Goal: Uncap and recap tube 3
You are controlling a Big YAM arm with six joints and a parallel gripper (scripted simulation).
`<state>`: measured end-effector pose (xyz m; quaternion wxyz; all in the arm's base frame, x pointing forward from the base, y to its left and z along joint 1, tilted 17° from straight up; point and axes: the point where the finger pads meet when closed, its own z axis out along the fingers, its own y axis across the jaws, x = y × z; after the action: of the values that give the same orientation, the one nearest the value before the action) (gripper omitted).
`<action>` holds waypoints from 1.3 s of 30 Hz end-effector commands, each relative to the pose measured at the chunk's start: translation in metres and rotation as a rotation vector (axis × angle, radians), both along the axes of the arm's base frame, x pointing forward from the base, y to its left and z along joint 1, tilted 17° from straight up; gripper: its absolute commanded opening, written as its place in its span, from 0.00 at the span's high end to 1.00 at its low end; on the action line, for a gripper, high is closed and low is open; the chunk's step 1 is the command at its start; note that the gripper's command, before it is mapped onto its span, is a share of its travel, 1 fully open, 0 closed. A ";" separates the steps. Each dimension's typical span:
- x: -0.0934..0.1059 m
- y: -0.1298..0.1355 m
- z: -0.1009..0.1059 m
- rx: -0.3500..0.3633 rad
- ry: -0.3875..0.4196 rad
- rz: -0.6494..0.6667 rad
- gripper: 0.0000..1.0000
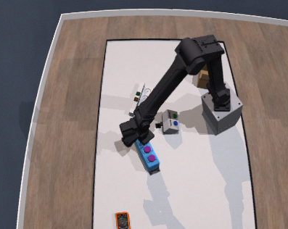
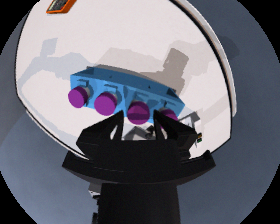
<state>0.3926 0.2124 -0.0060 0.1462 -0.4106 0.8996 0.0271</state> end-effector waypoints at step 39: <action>-0.001 -0.009 0.027 0.091 0.046 -0.365 1.00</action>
<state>0.3889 0.2096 0.0045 0.1386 -0.2423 0.9589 0.0506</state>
